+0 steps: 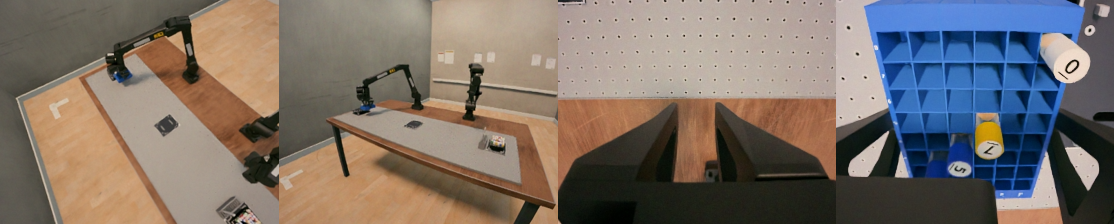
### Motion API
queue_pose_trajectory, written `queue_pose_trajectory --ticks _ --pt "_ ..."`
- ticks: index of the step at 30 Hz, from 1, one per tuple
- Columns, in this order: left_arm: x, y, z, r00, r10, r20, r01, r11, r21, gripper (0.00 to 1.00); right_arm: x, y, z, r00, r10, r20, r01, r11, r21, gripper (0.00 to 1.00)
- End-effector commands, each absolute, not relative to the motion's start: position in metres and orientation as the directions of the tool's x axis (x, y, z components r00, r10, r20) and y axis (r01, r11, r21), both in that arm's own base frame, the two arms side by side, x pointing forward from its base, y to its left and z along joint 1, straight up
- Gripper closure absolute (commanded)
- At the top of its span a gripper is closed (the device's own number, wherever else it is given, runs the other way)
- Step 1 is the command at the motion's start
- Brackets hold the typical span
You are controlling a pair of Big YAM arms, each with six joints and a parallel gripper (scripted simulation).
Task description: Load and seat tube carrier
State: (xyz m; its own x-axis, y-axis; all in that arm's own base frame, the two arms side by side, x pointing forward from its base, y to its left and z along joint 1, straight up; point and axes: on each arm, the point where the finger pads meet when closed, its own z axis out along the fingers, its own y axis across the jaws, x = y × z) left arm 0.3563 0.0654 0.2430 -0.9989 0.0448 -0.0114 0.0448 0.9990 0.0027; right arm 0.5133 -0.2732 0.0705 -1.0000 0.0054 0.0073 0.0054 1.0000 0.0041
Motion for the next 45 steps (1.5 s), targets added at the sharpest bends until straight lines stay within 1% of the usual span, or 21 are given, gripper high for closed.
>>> queue_pose_trajectory --ticks 1,7,45 --pt "0.353 0.060 0.241 -0.999 0.050 0.000 0.050 0.999 0.000 0.76 0.528 -0.296 0.087 -1.000 -0.002 -0.028 -0.001 1.000 -0.016 1.00" --pt "0.353 0.060 0.241 -0.999 0.050 0.000 0.050 0.999 0.000 0.76 0.529 -0.303 0.099 -0.999 -0.002 -0.045 -0.001 1.000 -0.026 1.00" --pt "0.353 0.060 0.241 -0.999 0.050 0.000 0.050 0.999 0.000 0.76 0.528 -0.360 0.087 -1.000 -0.002 -0.027 -0.001 1.000 -0.018 1.00"
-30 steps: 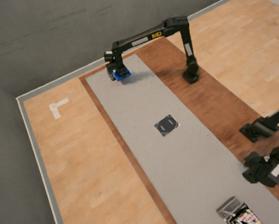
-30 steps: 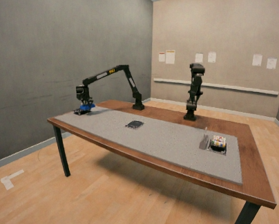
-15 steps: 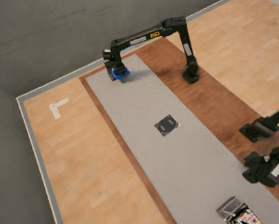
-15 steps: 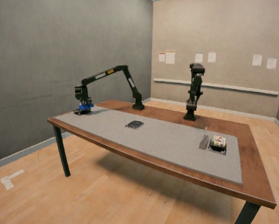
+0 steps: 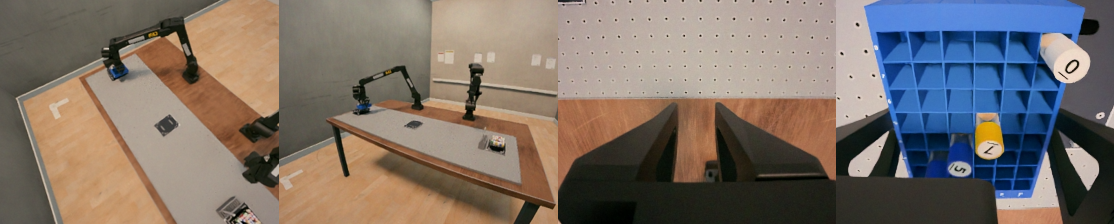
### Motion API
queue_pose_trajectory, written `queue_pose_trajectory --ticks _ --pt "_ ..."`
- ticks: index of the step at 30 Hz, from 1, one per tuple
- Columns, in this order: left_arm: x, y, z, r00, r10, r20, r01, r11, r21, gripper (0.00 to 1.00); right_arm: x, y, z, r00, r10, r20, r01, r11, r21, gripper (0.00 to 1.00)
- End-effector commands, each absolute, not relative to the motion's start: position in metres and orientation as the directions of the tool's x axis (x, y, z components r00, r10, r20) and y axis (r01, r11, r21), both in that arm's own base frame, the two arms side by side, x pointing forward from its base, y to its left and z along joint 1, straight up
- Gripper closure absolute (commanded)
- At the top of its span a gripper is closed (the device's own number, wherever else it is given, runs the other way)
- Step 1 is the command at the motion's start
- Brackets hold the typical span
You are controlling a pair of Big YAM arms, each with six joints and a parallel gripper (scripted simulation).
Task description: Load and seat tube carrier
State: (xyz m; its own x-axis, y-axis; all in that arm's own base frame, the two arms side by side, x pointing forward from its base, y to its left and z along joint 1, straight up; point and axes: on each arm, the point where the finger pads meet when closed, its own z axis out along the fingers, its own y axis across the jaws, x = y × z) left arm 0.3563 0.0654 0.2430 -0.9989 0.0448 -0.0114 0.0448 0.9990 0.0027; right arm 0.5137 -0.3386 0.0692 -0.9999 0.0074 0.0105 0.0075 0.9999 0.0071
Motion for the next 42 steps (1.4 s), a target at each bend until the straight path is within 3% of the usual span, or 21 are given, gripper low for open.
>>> queue_pose_trajectory --ticks 1,42 --pt "0.353 0.060 0.241 -0.999 0.050 0.000 0.050 0.999 0.000 0.76 0.528 -0.361 0.087 -1.000 -0.002 -0.027 -0.001 1.000 -0.018 1.00" --pt "0.353 0.060 0.241 -0.999 0.050 0.000 0.050 0.999 0.000 0.76 0.528 -0.423 0.087 -1.000 -0.002 -0.025 -0.001 1.000 -0.021 1.00"
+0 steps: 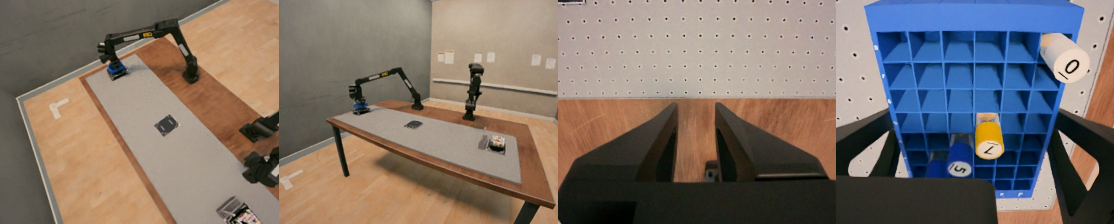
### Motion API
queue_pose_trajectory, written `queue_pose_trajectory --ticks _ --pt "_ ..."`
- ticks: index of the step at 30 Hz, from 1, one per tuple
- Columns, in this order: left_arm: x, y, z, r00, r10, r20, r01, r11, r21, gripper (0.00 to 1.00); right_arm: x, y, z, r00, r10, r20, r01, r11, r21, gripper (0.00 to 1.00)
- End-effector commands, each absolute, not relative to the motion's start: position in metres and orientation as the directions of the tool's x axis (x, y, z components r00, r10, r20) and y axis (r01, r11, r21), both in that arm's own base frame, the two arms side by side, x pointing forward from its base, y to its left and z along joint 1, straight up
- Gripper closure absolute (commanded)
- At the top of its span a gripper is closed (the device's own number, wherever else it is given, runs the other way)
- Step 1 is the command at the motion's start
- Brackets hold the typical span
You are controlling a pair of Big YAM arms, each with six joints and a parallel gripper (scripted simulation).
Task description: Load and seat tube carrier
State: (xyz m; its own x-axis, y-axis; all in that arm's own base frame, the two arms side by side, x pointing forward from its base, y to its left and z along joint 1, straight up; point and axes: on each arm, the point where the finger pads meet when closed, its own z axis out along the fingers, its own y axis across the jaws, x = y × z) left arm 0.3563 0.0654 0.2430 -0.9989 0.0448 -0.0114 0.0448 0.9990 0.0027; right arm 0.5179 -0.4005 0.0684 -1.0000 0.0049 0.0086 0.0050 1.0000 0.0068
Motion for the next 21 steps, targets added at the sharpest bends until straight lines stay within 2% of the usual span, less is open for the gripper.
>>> queue_pose_trajectory --ticks 1,16,21 --pt "0.353 0.060 0.241 -0.999 0.050 0.000 0.050 0.999 0.000 0.76 0.528 -0.425 0.087 -1.000 -0.002 -0.025 -0.001 1.000 -0.021 1.00" --pt "0.353 0.060 0.241 -0.999 0.050 0.000 0.050 0.999 0.000 0.76 0.540 -0.422 0.120 -0.997 -0.024 -0.075 -0.019 0.998 -0.061 1.00" --pt "0.353 0.060 0.241 -0.999 0.050 0.000 0.050 0.999 0.000 0.76 0.530 -0.411 0.091 -0.999 -0.023 -0.032 -0.022 0.999 -0.026 1.00"
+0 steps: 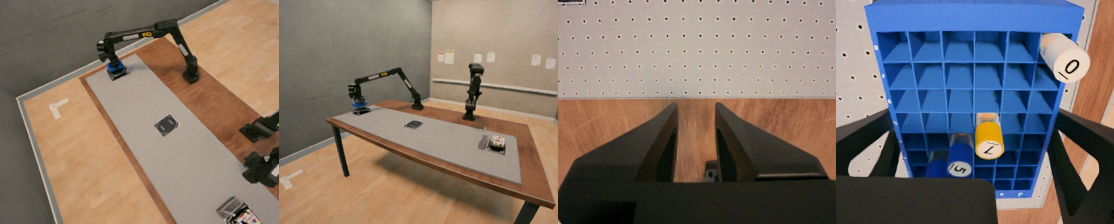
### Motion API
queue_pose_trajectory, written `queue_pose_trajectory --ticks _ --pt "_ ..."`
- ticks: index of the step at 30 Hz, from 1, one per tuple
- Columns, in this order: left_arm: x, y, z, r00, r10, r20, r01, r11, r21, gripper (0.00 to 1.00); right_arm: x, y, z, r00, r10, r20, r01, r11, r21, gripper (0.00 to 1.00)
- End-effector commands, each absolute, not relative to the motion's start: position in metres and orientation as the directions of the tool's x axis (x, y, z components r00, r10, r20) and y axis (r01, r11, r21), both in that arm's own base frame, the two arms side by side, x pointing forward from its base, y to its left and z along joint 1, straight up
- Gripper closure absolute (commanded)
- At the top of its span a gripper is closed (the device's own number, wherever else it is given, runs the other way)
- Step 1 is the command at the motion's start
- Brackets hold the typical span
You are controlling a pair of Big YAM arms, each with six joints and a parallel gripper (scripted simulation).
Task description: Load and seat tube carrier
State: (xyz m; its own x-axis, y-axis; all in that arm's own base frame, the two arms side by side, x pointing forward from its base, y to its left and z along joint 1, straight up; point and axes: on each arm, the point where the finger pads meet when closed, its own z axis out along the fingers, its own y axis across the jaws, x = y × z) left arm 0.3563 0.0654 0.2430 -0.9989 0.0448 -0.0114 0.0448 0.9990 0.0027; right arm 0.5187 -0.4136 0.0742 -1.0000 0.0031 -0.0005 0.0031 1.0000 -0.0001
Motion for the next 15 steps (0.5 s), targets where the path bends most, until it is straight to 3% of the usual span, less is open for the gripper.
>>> queue_pose_trajectory --ticks 1,15 --pt "0.353 0.060 0.241 -0.999 0.050 0.000 0.050 0.999 0.000 0.76 0.525 -0.408 0.090 -1.000 -0.019 -0.022 -0.019 1.000 -0.018 1.00" --pt "0.353 0.060 0.241 -0.999 0.050 0.000 0.050 0.999 0.000 0.76 0.523 -0.404 0.093 -1.000 -0.004 -0.028 -0.003 1.000 -0.022 1.00"
